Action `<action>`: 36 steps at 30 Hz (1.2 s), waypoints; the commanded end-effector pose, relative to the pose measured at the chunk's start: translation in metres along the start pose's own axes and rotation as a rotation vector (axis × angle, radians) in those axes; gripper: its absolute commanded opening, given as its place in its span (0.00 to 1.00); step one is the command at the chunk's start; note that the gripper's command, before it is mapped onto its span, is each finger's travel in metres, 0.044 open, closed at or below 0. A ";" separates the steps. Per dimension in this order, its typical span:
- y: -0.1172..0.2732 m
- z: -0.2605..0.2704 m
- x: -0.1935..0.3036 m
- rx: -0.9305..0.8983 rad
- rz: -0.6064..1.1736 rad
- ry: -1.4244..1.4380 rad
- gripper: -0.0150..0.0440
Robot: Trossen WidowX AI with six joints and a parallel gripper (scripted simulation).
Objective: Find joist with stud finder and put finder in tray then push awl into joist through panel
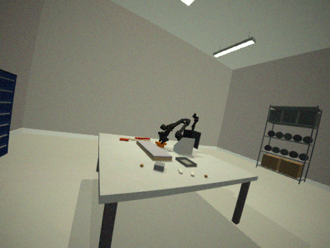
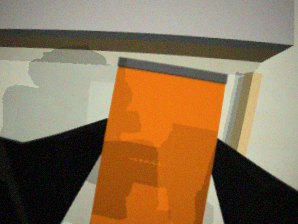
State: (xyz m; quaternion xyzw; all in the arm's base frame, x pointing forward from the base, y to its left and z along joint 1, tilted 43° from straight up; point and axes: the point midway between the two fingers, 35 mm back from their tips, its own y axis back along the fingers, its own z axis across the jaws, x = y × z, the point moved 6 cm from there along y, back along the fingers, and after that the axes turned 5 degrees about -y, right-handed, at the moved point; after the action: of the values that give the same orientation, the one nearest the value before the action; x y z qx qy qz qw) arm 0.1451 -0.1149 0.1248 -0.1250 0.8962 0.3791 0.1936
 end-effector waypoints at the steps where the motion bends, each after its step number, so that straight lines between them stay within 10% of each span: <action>1: 0.006 -0.003 -0.006 0.009 -0.017 -0.011 0.25; 36: 0.024 0.021 -0.013 0.003 -0.013 -0.013 0.25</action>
State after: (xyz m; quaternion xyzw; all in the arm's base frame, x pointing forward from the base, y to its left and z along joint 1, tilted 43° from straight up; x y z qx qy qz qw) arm 0.1519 -0.0888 0.1395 -0.1283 0.8948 0.3761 0.2036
